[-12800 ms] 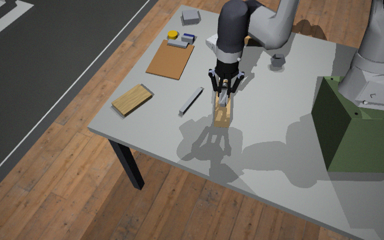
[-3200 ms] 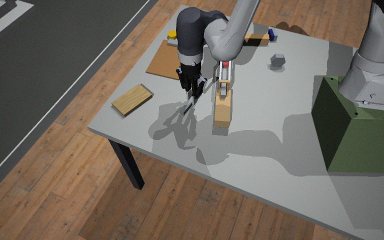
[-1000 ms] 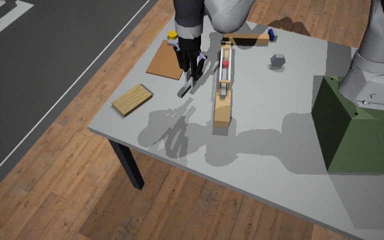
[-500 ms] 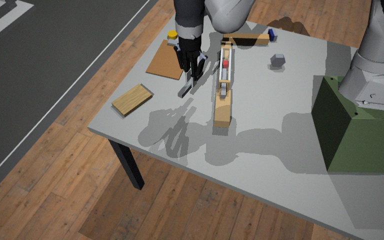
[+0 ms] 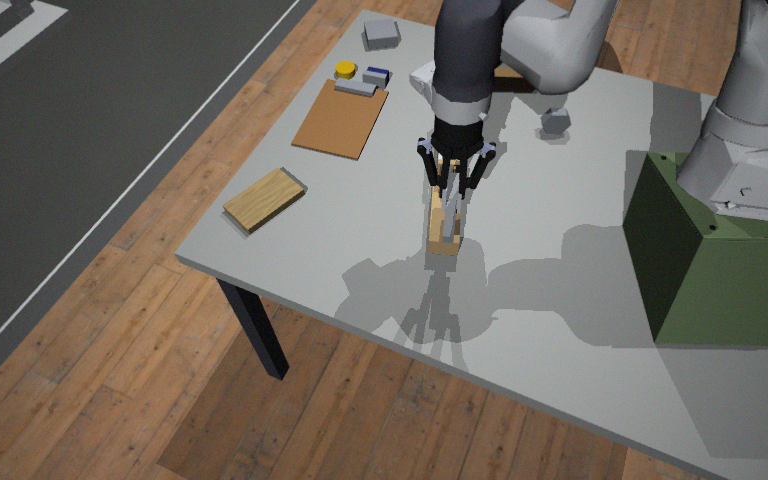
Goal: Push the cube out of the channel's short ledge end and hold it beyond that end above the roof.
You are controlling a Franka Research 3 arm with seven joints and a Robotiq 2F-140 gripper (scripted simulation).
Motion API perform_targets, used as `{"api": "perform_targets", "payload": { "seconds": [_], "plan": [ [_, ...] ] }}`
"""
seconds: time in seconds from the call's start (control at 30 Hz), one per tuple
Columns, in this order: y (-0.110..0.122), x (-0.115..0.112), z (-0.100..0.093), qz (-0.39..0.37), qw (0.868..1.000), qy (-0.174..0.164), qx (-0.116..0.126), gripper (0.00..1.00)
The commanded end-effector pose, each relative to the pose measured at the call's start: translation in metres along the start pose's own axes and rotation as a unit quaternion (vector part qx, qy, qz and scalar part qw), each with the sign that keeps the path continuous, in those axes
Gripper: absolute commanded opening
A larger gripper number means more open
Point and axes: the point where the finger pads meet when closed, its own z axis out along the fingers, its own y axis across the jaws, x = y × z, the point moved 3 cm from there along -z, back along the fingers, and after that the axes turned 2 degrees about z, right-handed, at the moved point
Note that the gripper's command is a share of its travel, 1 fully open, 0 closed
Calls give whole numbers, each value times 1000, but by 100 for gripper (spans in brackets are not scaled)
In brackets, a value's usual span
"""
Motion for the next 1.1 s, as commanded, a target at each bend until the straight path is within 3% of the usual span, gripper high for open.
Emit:
{"api": "perform_targets", "payload": {
  "seconds": [0.0,0.17,0.43,0.77,1.07],
  "plan": [
    [-5,-1,12,-20,1000,-7,13,0],
    [-5,-2,36,-20,1000,-7,13,0],
    [-5,-2,39,-20,1000,-7,13,0],
    [-6,-2,59,-20,1000,-7,13,0],
    [-6,-2,61,-20,1000,-7,13,0]
  ]
}}
